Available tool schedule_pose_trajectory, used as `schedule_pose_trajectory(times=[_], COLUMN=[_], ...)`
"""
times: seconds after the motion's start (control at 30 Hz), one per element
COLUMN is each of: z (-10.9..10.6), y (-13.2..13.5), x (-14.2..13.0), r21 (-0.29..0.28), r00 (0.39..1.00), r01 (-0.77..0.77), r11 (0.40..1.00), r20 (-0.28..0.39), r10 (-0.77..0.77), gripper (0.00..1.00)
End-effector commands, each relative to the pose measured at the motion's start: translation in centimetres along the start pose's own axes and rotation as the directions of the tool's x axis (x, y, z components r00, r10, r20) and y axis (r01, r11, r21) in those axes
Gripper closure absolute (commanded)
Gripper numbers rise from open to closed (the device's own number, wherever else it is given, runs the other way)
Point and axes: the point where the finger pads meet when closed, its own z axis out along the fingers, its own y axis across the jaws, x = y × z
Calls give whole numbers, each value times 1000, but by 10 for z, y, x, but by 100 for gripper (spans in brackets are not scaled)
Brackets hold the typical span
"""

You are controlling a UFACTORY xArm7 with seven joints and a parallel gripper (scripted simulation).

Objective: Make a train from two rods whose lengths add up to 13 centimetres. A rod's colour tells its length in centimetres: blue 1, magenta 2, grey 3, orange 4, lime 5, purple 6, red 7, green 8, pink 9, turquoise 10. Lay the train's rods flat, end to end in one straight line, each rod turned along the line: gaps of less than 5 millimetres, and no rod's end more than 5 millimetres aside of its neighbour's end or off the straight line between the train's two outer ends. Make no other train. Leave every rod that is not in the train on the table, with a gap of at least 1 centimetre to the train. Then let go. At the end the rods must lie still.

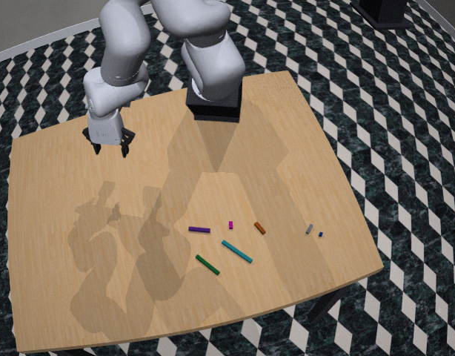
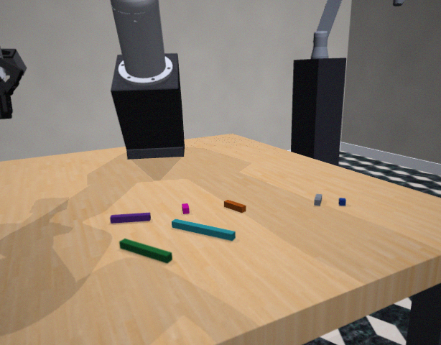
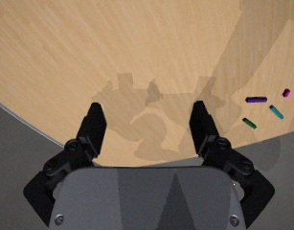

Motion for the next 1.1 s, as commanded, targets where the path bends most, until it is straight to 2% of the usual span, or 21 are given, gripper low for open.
schedule_pose_trajectory(times=[0.0,0.03,0.3,0.33,0.57,0.6,0.87,0.9,1.07], z=[0,5,5,10,10,16,16,22,22], y=[-1,1,1,5,5,11,11,18,18], x=[0,-14,-14,-28,-28,-42,-42,-58,-58], r21=[4,11,11,17,17,24,24,30,30], r00=[1000,1000,1000,999,999,998,998,996,996], r01=[0,20,20,42,42,64,64,87,87], r11=[1000,1000,1000,999,999,998,998,996,996], r20=[0,-3,-3,-6,-6,-8,-8,-10,-10], r10=[0,-20,-20,-42,-42,-64,-64,-86,-86], gripper=[0,0,0,0,0,0,0,0,0])
